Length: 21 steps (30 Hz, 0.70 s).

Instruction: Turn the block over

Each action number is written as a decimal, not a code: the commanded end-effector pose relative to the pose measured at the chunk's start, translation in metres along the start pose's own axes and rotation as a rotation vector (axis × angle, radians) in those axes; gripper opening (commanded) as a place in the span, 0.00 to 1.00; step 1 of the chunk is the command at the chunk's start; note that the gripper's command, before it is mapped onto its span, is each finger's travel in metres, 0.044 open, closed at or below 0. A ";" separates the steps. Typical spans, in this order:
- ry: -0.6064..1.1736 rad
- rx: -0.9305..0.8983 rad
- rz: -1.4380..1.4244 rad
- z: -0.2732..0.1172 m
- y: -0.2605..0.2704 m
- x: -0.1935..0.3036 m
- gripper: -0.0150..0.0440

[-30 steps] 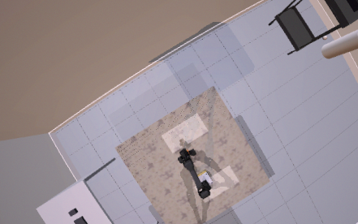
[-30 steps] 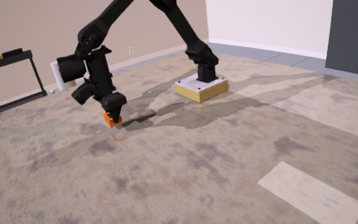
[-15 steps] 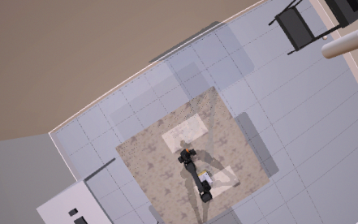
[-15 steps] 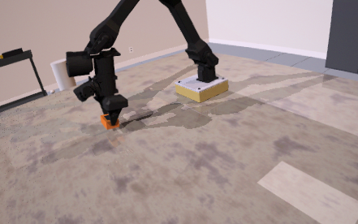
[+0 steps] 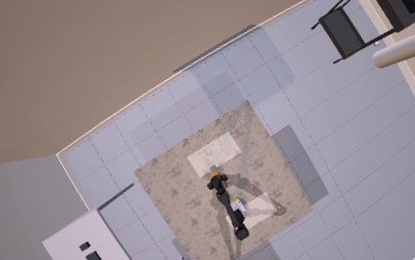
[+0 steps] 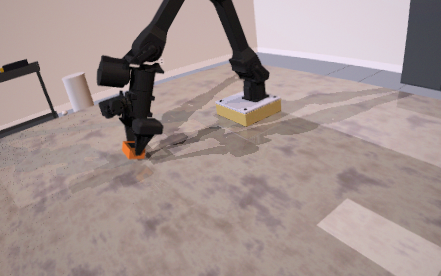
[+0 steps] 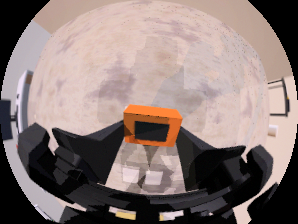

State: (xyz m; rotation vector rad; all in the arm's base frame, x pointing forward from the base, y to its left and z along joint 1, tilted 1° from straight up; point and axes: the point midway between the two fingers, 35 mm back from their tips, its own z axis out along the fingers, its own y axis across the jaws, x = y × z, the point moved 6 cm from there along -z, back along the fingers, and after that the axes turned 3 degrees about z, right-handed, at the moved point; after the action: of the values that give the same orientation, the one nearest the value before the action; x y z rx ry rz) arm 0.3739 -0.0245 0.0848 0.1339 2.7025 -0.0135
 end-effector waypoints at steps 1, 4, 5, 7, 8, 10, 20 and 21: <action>-0.070 -0.008 -0.004 -0.002 0.000 0.006 0.25; -0.114 -0.010 -0.004 -0.004 0.000 0.010 0.25; -0.128 -0.011 -0.004 -0.004 0.000 0.012 0.25; -0.158 -0.013 -0.005 -0.005 0.000 0.015 0.25; -0.172 -0.013 -0.005 -0.006 0.000 0.016 0.25; -0.192 -0.014 -0.005 -0.007 -0.001 0.018 0.25; -0.260 -0.018 -0.004 0.007 -0.001 0.020 0.25; -0.275 -0.019 -0.004 0.010 -0.001 0.020 0.25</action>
State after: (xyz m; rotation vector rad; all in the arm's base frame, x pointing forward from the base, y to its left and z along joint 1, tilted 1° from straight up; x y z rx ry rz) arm 0.3598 -0.0240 0.0777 0.1202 2.4604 -0.0115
